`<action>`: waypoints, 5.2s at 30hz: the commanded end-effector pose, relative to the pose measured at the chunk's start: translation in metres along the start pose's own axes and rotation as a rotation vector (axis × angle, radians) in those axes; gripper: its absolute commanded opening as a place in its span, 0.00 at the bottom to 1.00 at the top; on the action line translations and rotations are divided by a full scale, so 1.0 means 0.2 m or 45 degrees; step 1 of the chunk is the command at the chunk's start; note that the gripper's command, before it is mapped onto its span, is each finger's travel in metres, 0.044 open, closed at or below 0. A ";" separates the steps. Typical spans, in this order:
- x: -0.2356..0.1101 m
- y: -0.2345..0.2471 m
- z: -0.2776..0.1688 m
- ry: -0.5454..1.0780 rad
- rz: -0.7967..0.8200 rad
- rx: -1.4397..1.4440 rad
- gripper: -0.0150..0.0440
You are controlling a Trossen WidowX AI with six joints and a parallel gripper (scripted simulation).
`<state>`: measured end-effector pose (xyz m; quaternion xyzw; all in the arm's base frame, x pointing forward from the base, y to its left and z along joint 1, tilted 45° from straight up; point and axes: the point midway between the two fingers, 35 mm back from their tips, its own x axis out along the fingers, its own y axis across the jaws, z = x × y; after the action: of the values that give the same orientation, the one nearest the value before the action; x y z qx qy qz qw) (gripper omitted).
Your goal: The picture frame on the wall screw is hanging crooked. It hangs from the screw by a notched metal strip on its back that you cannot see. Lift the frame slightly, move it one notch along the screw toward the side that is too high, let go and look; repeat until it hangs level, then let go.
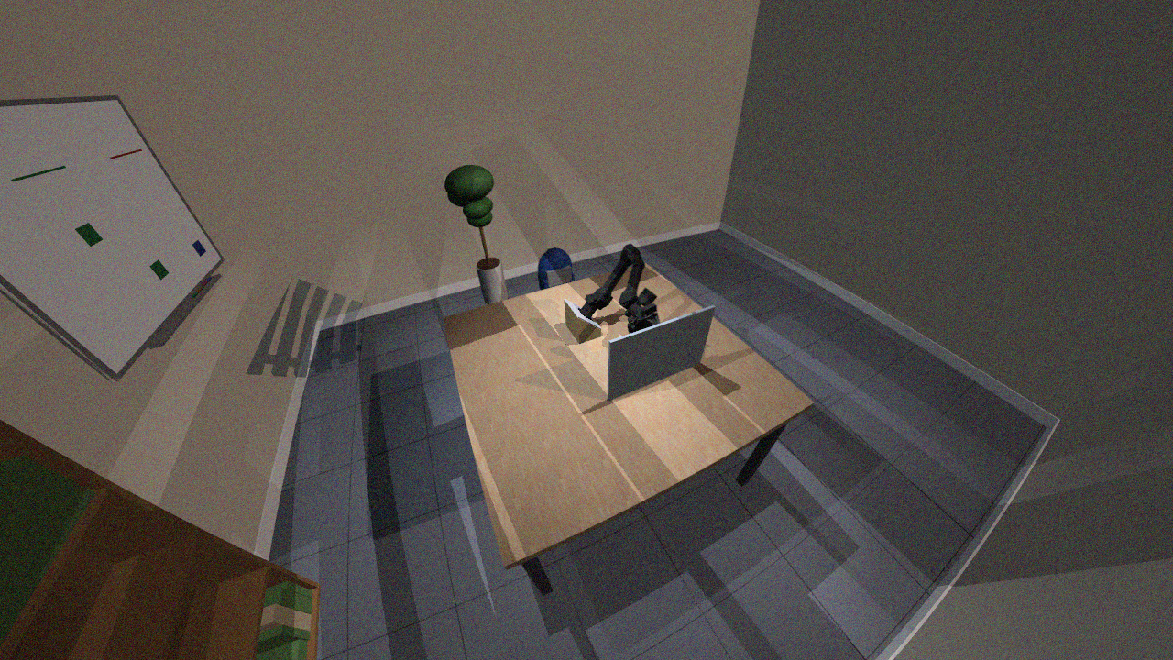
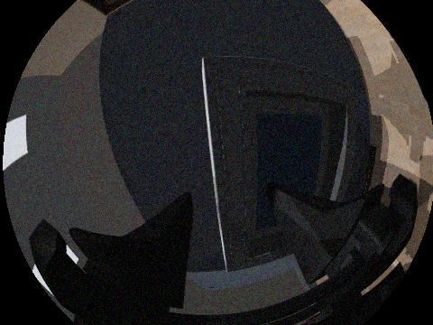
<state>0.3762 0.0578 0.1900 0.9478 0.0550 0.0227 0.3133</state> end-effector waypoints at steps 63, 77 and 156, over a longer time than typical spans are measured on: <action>0.00 0.03 0.00 0.006 -0.004 -0.004 0.25; 0.00 0.03 0.00 0.006 -0.004 -0.004 0.25; 0.00 0.04 -0.04 0.006 -0.004 -0.004 0.25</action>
<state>0.3761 0.0557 0.1954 0.9473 0.0612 0.0185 0.3139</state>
